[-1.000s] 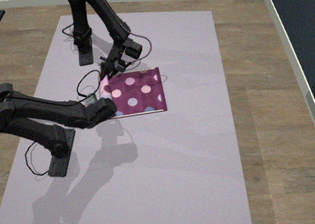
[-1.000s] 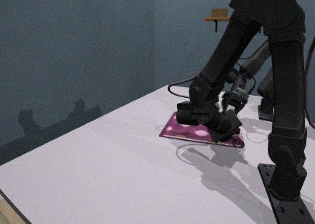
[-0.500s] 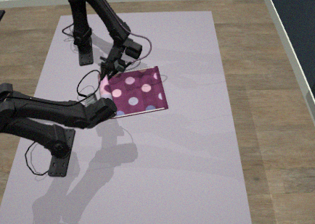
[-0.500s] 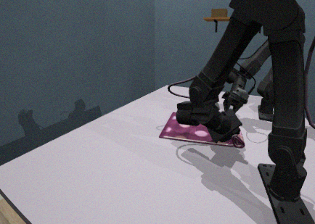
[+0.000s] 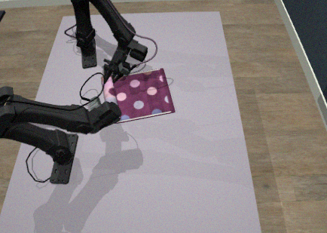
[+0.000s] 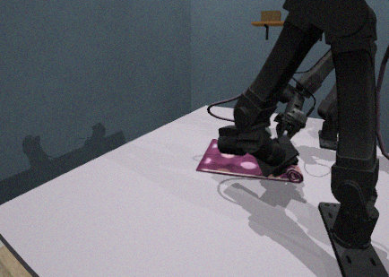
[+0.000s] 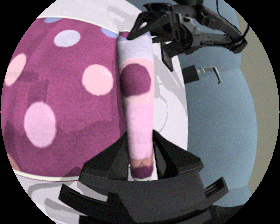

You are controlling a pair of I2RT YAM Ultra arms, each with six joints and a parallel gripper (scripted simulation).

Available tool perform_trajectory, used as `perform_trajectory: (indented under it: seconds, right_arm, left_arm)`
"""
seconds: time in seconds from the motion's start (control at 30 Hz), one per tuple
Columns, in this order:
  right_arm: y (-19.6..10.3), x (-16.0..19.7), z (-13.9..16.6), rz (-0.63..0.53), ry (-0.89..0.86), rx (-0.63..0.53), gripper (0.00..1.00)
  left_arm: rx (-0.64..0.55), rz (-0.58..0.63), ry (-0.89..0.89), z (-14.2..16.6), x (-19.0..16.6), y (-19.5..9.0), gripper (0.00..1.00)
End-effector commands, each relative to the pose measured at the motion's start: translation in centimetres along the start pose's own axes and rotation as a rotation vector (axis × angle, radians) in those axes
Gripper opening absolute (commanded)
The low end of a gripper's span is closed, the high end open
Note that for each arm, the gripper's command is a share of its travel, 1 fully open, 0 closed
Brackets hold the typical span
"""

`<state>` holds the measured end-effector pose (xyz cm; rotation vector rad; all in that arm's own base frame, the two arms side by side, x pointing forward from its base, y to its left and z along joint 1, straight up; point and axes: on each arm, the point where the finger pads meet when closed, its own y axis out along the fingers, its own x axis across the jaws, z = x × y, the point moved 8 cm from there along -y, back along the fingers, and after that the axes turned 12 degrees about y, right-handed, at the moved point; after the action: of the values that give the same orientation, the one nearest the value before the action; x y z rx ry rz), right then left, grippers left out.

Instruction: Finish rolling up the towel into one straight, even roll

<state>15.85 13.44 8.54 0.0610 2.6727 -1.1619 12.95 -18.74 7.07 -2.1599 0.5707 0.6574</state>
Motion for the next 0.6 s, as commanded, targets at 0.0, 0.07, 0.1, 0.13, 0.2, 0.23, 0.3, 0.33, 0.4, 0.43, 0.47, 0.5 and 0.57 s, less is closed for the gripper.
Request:
perform_trajectory:
  seconds: [0.0,0.07,0.1,0.13,0.2,0.23,0.3,0.33,0.4,0.43,0.47,0.5,0.57]
  right_arm:
    - [0.4,0.3,0.1,-0.014,0.005,0.000,0.22]
    - [0.4,0.3,0.1,-0.014,0.005,0.000,0.22]
    - [0.4,0.3,0.1,-0.014,0.005,0.000,0.22]
    - [0.4,0.3,0.1,-0.014,0.005,0.000,0.22]
    - [0.4,0.3,0.1,-0.014,0.005,0.000,0.22]
    - [0.4,0.3,0.1,-0.014,0.005,0.000,0.22]
    - [0.4,0.3,0.1,-0.014,0.005,0.000,0.22]
    - [0.4,0.3,0.1,-0.014,0.005,0.000,0.22]
    - [0.4,0.3,0.1,-0.014,0.005,0.000,0.22]
    - [0.4,0.3,0.1,-0.014,0.005,0.000,0.22]
    - [0.4,0.3,0.1,-0.015,0.006,0.000,0.22]
    - [0.4,0.3,0.1,-0.018,0.008,0.001,0.22]
    - [0.4,0.2,0.0,-0.028,0.016,0.004,0.22]
  left_arm:
    - [-0.003,-0.011,0.021,-0.4,0.4,-0.3,0.38]
    - [-0.003,-0.011,0.021,-0.5,0.2,-0.4,0.47]
    - [-0.003,-0.011,0.021,-0.6,0.1,-0.5,0.51]
    - [-0.003,-0.011,0.021,-0.6,0.1,-0.6,0.55]
    - [-0.003,-0.011,0.021,-0.8,-0.1,-0.7,0.64]
    - [-0.003,-0.011,0.021,-0.8,-0.1,-0.8,0.68]
    - [-0.003,-0.011,0.021,-0.9,-0.2,-0.8,0.77]
    - [-0.003,-0.011,0.021,-0.9,-0.3,-0.9,0.81]
    - [-0.003,-0.011,0.021,-0.9,-0.3,-0.9,0.85]
    - [-0.003,-0.011,0.021,-0.9,-0.3,-0.9,0.85]
    - [-0.003,-0.011,0.021,-0.9,-0.3,-0.9,0.85]
    - [-0.003,-0.011,0.021,-0.9,-0.3,-1.1,0.85]
    - [-0.003,-0.011,0.021,-0.9,-0.3,-1.8,0.85]
